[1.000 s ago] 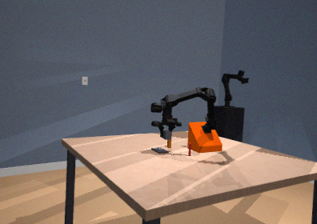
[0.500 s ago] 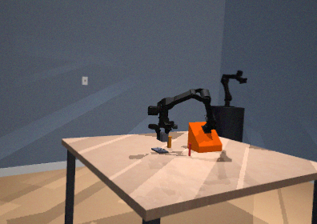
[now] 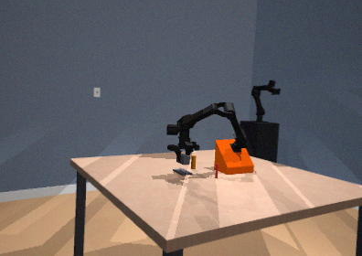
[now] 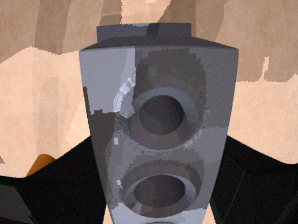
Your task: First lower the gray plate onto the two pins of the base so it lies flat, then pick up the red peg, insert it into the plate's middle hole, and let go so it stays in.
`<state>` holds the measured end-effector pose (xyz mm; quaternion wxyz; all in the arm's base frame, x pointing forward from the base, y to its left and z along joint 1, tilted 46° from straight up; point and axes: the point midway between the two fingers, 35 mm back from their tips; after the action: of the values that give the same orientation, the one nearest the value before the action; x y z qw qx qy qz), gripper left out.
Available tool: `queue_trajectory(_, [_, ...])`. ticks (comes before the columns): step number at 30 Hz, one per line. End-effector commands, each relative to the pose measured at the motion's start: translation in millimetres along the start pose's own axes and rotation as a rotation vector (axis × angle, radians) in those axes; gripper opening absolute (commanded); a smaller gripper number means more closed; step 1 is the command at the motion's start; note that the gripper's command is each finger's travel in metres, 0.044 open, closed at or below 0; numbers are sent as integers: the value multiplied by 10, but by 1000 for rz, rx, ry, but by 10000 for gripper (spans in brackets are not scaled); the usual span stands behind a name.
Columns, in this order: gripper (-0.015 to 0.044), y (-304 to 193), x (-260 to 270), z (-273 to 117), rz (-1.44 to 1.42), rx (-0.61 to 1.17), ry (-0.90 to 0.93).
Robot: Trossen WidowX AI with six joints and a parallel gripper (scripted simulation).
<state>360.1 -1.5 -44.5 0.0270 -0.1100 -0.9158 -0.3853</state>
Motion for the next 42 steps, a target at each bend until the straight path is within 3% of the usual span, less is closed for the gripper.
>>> queue_trajectory(1, [0, -48, 12, 30, -8, 4, 3])
queue_trajectory(42, [0, -64, 15, 235, -8, 3, 3])
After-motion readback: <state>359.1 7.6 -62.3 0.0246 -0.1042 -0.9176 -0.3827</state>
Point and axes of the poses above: the point midway between the two fingers, 35 mm back from their tips, its own z axis out along the fingers, its own x axis across the jaws, y = z × x, and after that the axes turned 11 degrees about z, right-handed
